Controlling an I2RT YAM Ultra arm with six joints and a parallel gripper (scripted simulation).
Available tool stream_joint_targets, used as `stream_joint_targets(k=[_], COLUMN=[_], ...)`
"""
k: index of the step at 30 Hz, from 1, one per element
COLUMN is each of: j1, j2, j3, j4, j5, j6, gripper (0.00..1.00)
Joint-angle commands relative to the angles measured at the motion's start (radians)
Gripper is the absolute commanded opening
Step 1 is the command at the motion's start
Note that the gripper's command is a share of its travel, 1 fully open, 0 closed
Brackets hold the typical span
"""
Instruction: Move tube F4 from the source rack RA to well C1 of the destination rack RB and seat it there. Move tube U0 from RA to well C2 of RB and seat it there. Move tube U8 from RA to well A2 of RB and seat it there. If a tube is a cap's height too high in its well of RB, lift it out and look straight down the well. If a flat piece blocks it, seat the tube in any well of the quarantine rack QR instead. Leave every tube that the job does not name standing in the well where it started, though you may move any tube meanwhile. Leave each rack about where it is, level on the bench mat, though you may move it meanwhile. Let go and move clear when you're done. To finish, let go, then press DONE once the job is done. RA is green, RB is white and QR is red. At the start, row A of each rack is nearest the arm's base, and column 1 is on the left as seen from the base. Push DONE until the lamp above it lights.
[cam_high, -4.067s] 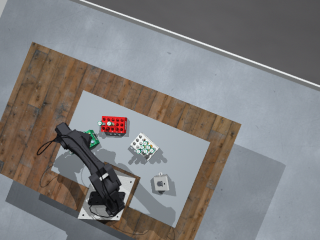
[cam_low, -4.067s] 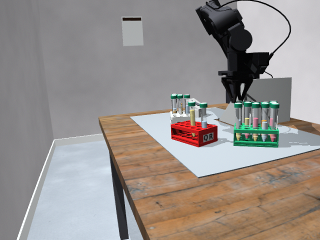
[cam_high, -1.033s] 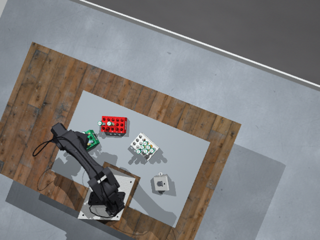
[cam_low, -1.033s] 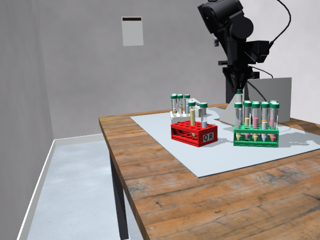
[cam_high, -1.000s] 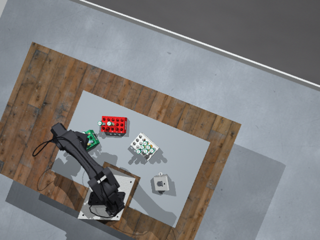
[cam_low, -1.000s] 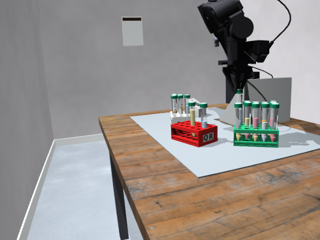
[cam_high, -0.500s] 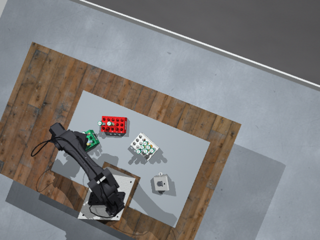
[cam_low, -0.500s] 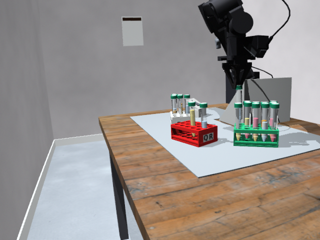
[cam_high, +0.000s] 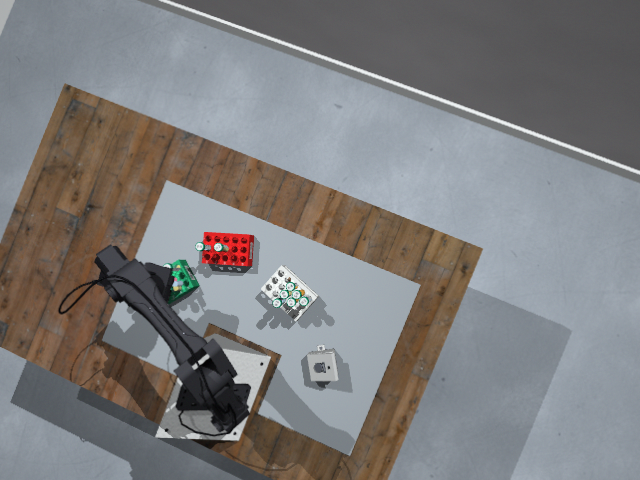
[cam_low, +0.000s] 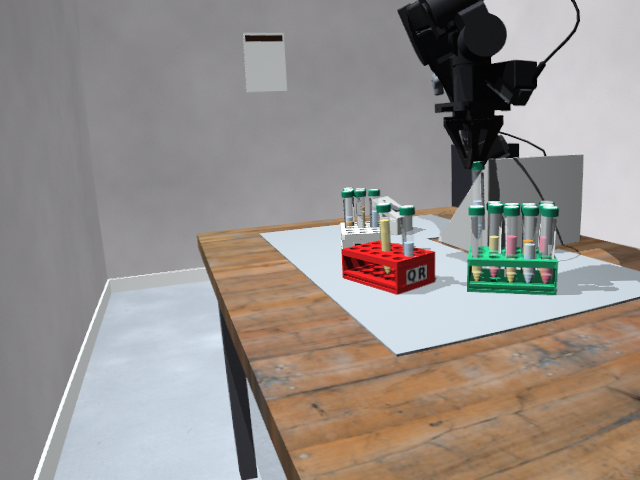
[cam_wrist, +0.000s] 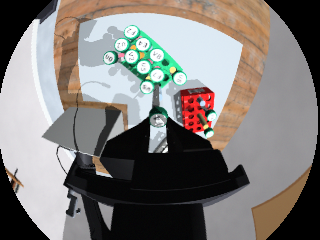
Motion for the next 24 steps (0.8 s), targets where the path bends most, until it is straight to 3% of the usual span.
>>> stream_joint_targets(k=[1,6,24], j1=[0.032,0.033,0.045], j2=[-0.033,-0.054,-0.151], j3=[0.044,-0.03,-0.163], j4=[-0.032,-0.025,0.031], j5=[-0.02,-0.021,-0.03], j6=[0.012,0.015,0.025], gripper=[0.0,0.0,0.0])
